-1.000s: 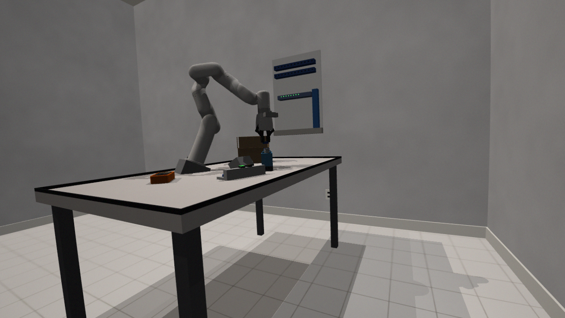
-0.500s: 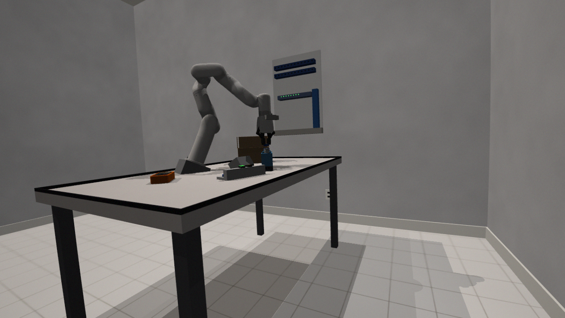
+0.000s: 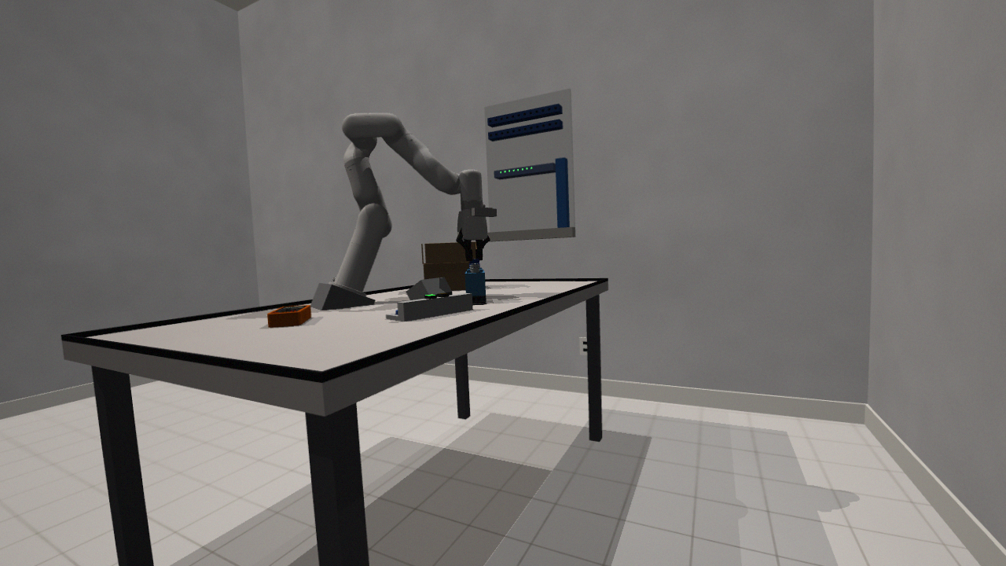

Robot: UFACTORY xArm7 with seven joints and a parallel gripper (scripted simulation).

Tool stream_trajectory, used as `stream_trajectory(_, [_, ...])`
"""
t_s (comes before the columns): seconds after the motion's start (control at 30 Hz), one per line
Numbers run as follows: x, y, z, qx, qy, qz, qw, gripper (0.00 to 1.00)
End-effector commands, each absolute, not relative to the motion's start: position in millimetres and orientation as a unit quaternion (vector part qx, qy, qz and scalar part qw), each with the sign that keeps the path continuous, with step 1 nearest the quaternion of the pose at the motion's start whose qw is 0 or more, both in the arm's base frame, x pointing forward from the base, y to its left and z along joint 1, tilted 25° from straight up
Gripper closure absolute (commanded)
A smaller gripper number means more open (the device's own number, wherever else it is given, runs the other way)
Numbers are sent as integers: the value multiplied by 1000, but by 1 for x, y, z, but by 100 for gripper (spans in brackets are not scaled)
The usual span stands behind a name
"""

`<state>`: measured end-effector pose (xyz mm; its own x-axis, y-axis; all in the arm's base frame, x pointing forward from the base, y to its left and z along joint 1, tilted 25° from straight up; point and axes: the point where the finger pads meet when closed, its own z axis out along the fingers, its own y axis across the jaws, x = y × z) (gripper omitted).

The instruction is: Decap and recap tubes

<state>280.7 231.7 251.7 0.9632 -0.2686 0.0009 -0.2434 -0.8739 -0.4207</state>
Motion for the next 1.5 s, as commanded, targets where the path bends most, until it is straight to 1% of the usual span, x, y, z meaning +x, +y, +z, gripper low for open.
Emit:
stream_trajectory(0.0, [282, 232, 252, -967, 132, -31, 215, 100])
stream_trajectory(1.0, [283, 236, 244, -967, 132, -31, 215, 100])
stream_trajectory(1.03, [283, 236, 245, -967, 132, -31, 215, 54])
stream_trajectory(1.47, [283, 236, 245, -967, 132, -31, 215, 54])
